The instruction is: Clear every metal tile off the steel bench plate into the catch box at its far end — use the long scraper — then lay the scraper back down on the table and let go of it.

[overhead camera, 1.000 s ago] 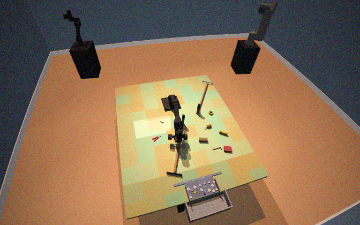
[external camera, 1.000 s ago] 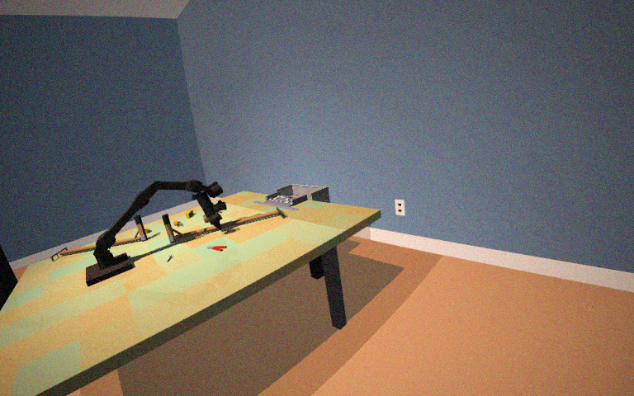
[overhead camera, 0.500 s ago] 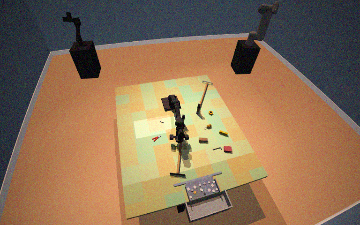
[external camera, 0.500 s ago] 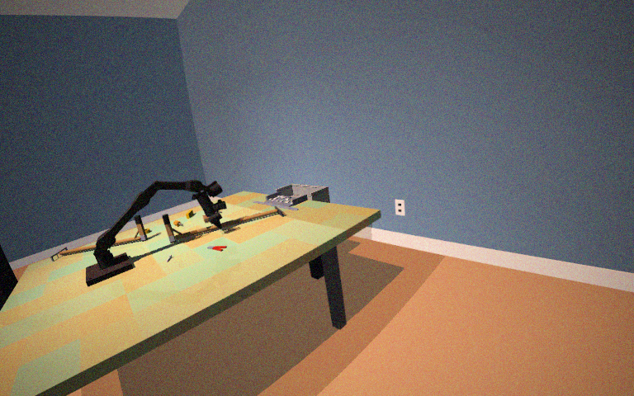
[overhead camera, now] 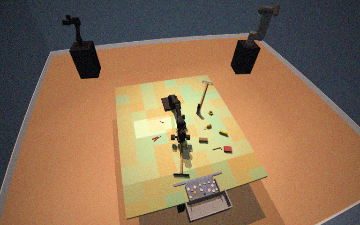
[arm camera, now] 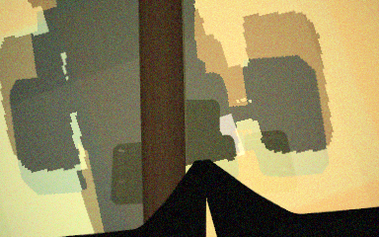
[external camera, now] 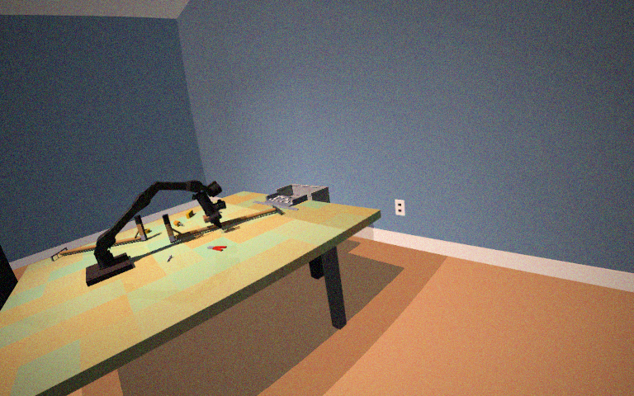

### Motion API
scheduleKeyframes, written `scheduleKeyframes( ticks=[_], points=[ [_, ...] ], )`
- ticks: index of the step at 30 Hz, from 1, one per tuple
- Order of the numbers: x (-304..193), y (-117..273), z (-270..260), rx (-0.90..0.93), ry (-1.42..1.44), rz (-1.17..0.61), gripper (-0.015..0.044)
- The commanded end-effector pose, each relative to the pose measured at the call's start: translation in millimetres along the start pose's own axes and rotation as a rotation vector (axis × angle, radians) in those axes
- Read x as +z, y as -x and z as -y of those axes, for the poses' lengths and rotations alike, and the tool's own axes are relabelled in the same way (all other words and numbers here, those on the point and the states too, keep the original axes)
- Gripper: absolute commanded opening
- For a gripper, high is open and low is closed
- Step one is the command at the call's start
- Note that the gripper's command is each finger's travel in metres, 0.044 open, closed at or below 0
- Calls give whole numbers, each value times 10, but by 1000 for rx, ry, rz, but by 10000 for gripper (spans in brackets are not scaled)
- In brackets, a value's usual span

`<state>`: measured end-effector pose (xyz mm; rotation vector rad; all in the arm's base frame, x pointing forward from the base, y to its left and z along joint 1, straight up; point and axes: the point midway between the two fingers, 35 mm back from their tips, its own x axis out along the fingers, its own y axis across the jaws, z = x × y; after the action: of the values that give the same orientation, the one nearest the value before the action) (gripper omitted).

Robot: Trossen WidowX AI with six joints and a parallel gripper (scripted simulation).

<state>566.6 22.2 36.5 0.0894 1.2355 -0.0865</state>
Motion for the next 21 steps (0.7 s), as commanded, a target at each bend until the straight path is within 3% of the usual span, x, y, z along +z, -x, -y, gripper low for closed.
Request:
scheduleKeyframes(
  ticks=[1,21],
  points=[
    [16,2,-83,4,2,10,0],
    [131,564,-31,11,-1,57,0]
  ],
)
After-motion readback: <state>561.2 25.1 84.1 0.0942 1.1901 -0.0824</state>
